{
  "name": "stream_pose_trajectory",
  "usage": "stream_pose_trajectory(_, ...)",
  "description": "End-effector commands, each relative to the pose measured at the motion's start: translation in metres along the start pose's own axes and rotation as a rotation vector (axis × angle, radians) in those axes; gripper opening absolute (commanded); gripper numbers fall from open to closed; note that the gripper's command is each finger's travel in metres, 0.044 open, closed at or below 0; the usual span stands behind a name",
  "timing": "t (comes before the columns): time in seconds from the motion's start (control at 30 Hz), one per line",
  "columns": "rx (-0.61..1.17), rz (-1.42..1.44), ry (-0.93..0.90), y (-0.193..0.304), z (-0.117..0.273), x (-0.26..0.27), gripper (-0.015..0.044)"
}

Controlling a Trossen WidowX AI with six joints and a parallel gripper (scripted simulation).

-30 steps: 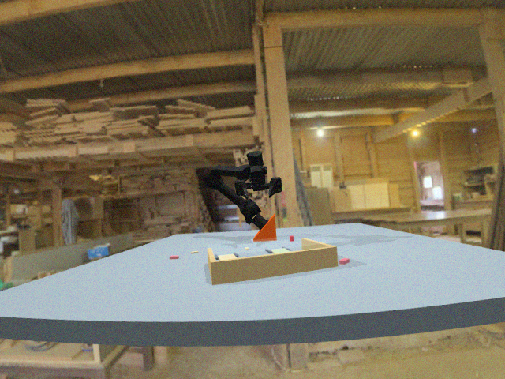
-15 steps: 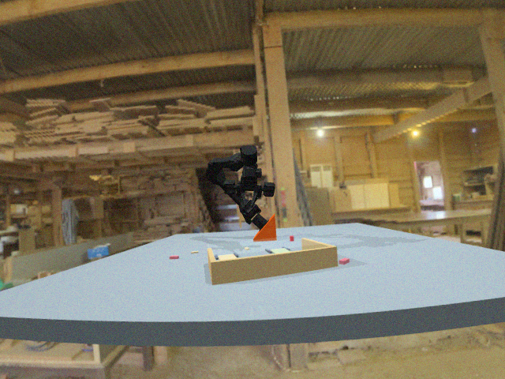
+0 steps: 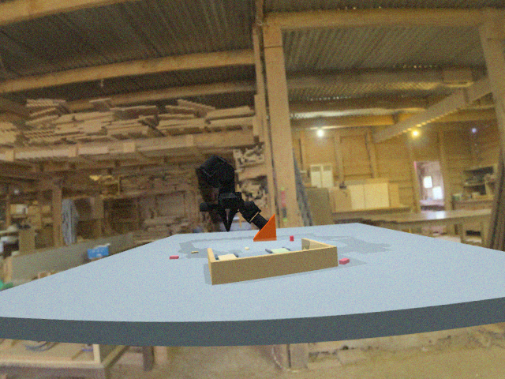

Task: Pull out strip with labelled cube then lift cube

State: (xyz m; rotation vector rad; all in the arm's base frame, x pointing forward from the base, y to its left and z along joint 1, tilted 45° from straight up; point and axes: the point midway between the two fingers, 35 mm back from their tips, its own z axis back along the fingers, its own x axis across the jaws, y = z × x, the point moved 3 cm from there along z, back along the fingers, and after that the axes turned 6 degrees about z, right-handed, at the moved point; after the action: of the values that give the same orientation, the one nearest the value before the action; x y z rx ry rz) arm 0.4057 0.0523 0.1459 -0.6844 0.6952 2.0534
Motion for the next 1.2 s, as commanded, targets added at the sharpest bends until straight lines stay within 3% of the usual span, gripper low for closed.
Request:
stream_pose_trajectory(0.0,0.069,0.021,-0.049,0.005,-0.014,-0.011,0.0000)
stream_pose_trajectory(1.17,0.068,0.020,-0.048,0.002,-0.062,-0.011,0.0000)
